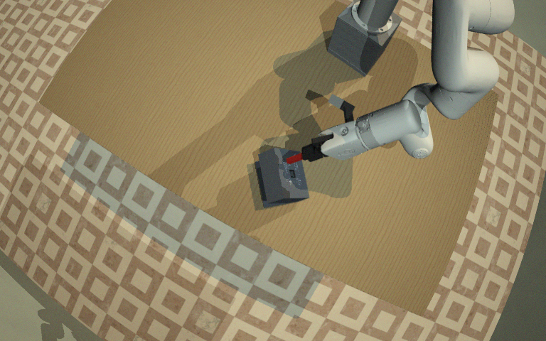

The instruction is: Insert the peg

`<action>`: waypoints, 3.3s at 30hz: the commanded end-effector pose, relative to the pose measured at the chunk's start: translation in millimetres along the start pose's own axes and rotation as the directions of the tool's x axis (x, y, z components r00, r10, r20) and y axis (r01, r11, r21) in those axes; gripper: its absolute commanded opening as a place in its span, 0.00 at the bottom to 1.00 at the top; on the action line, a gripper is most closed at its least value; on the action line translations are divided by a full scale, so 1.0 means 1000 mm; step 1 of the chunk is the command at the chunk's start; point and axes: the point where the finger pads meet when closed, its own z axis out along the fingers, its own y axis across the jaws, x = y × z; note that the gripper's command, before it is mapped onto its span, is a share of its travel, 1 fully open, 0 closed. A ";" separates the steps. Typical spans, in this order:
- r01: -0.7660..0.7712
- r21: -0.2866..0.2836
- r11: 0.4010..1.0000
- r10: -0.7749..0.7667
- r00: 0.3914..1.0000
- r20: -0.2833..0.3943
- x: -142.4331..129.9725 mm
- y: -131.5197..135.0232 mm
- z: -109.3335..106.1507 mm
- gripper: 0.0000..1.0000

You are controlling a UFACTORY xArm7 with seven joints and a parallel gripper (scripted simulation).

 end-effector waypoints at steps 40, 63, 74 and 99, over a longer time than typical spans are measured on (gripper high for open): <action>0.123 0.043 0.991 -0.124 0.992 0.024 -0.011 0.059 0.006 0.00; 0.123 0.043 0.991 -0.125 0.992 0.024 -0.011 0.058 0.011 0.00; 0.123 0.043 0.991 -0.124 0.992 0.024 -0.011 0.057 0.024 0.00; 0.123 0.043 0.991 -0.124 0.992 0.024 -0.012 0.057 0.044 0.00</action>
